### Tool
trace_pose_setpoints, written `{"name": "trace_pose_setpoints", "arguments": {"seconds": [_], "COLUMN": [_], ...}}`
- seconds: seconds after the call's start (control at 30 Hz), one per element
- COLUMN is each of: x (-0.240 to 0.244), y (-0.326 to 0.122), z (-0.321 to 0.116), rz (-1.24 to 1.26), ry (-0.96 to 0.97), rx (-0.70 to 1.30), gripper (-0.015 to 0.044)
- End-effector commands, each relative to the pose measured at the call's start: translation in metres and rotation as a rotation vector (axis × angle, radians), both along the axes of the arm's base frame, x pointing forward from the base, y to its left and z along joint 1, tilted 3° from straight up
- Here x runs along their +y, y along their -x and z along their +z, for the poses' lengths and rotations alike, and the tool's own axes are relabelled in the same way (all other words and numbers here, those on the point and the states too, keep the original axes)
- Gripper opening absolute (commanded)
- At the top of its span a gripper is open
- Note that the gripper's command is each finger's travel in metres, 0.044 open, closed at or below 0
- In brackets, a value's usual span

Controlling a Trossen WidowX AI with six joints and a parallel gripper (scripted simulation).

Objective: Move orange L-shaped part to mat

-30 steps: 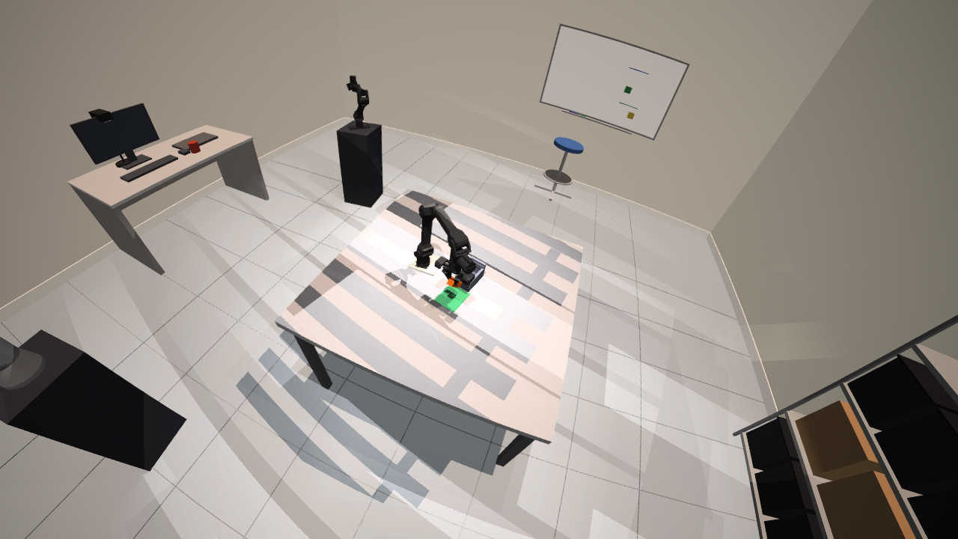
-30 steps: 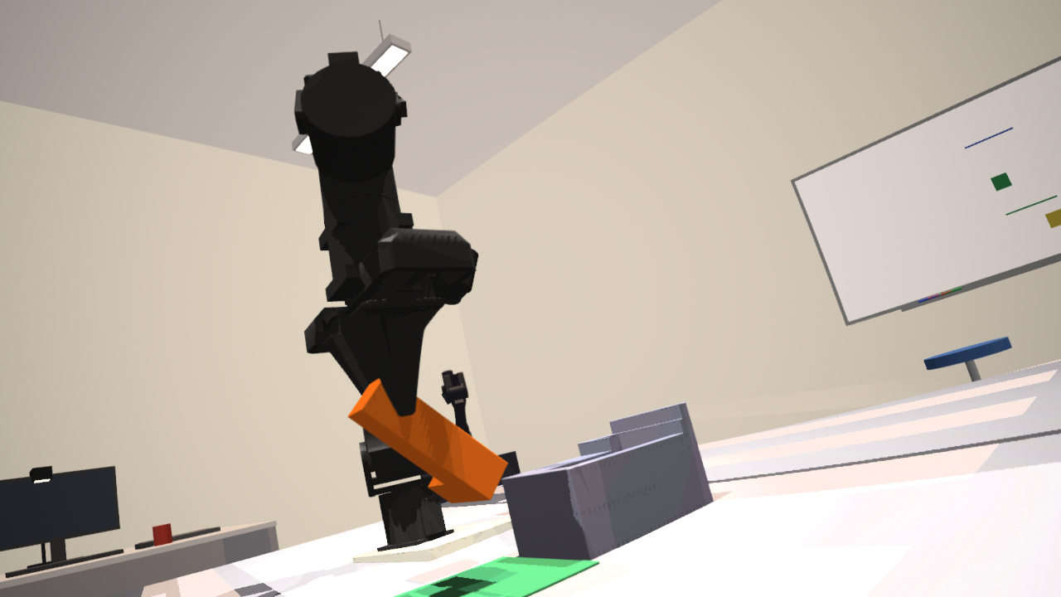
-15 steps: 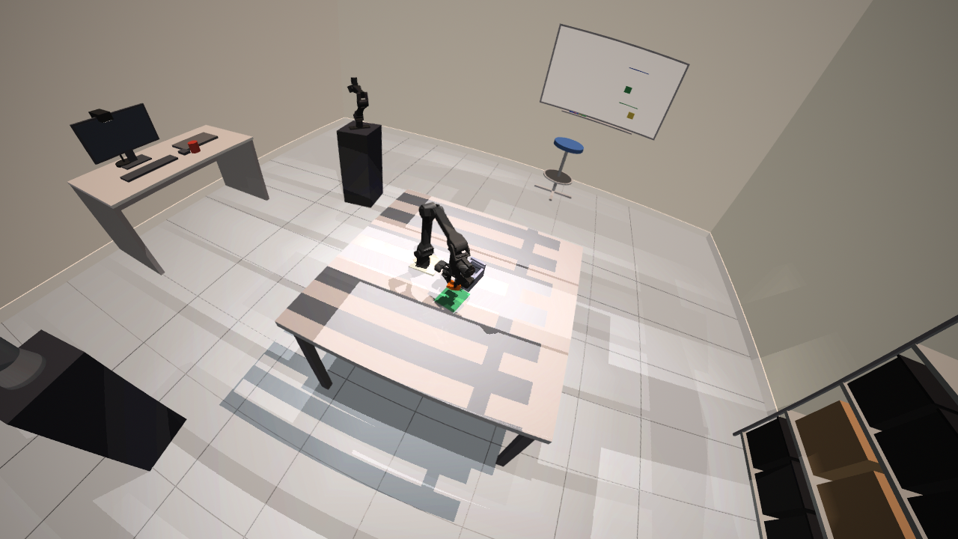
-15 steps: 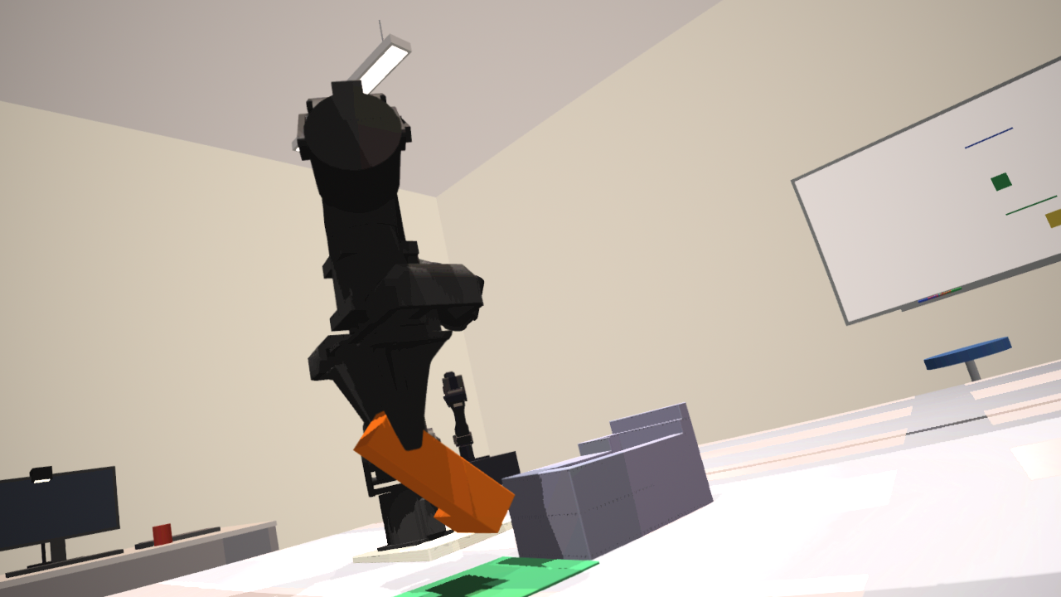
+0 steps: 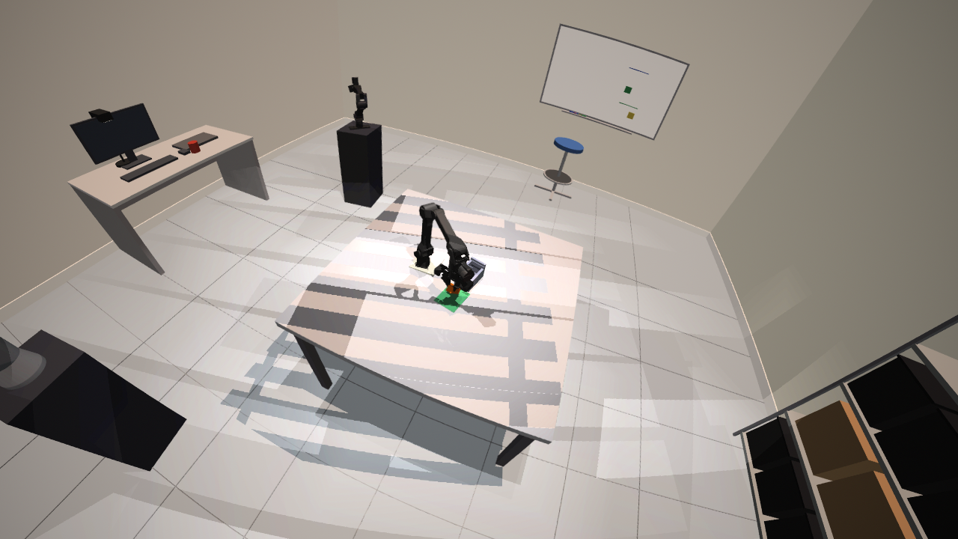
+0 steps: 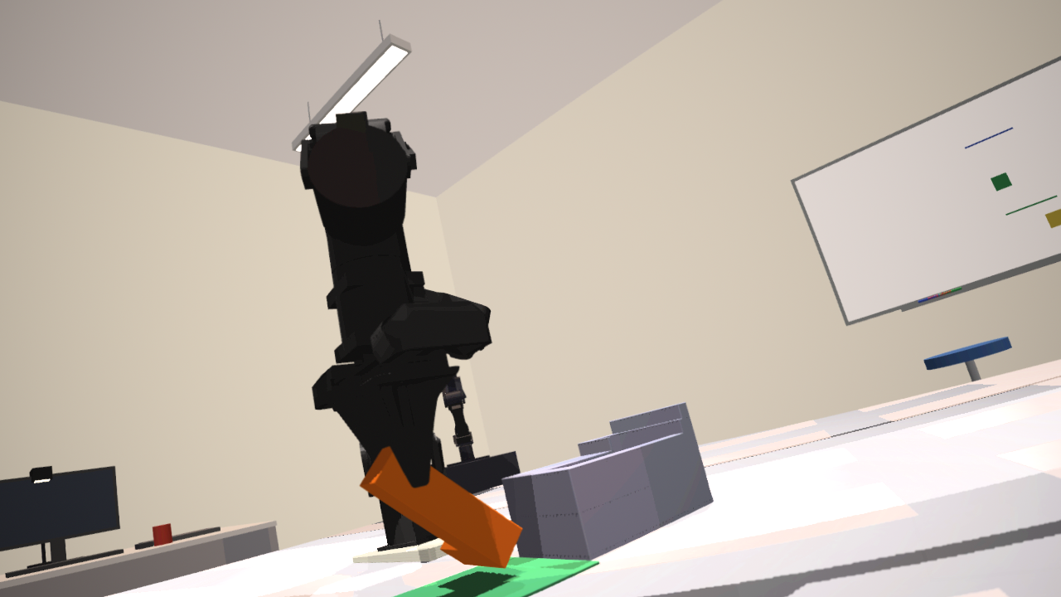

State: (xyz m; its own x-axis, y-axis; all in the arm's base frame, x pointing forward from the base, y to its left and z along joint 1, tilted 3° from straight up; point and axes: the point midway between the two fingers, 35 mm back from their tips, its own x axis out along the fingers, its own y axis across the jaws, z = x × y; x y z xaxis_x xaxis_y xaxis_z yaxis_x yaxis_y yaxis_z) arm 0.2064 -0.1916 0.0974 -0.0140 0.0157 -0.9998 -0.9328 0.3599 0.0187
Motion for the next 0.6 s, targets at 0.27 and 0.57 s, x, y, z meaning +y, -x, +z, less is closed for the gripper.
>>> {"name": "trace_pose_setpoints", "arguments": {"seconds": [0.27, 0.57], "x": [-0.0003, 0.0004], "y": [0.0007, 0.0005], "z": [-0.0068, -0.0065], "rz": [0.003, 0.000], "ry": [0.002, -0.001], "rx": [0.002, 0.001], "gripper": [0.0000, 0.0131]}}
